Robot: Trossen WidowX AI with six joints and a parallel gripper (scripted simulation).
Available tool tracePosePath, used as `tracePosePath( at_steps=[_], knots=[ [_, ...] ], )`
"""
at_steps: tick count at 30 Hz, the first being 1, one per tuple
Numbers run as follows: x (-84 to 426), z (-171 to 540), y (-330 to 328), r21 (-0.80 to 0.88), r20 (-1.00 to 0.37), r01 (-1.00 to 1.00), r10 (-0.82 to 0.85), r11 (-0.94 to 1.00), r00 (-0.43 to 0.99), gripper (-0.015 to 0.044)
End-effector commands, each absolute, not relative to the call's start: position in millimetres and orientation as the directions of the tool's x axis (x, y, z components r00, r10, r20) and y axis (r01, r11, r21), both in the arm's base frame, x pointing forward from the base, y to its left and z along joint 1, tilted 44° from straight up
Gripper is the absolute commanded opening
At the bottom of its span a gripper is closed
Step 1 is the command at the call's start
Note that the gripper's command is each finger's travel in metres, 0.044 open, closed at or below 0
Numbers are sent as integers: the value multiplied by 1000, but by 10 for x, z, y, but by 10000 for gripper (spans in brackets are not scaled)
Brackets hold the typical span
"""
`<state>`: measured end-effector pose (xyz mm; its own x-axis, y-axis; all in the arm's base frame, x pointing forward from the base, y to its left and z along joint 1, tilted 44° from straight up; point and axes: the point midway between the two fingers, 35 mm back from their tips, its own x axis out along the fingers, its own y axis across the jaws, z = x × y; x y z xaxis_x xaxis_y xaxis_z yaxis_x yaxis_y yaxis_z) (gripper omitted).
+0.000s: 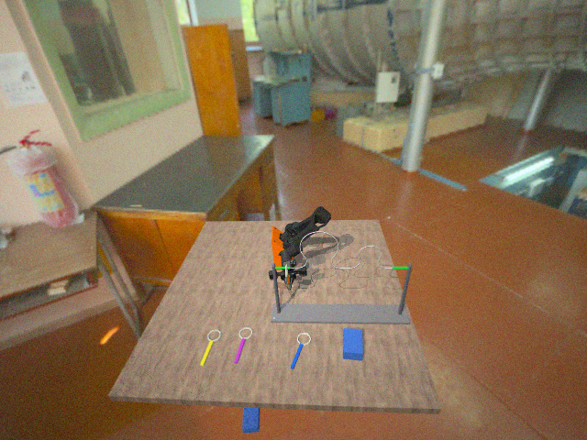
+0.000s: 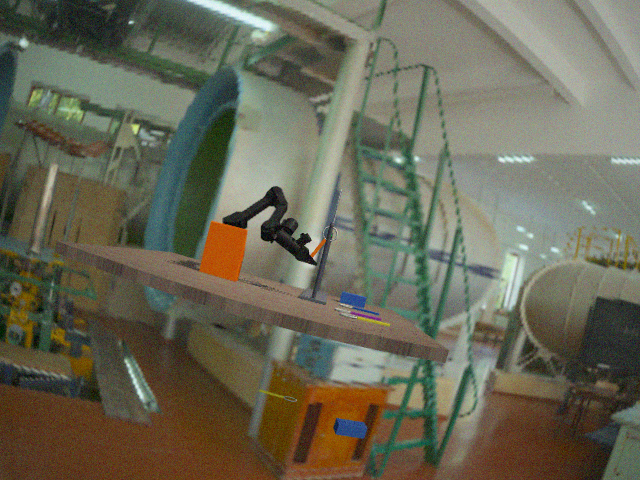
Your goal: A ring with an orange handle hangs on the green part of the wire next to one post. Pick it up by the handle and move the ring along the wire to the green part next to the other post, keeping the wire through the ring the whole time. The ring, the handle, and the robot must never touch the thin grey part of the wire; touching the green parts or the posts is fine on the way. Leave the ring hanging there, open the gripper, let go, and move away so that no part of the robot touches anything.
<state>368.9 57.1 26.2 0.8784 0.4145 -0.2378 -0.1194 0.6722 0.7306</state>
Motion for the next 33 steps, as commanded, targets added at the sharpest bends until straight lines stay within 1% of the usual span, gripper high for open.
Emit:
tracePosePath(
  at_steps=[1, 6, 20, 33],
  knots=[
    [3690, 262, 571, 731, -238, -119, 415, 672, 878, 34],
    [3673, 266, 561, 731, -238, -119, 414, 672, 878, 160],
    [3251, 368, 367, 733, -242, -113, 413, 670, 878, 160],
    [3245, 369, 365, 733, -242, -113, 413, 670, 878, 160]
  ],
)
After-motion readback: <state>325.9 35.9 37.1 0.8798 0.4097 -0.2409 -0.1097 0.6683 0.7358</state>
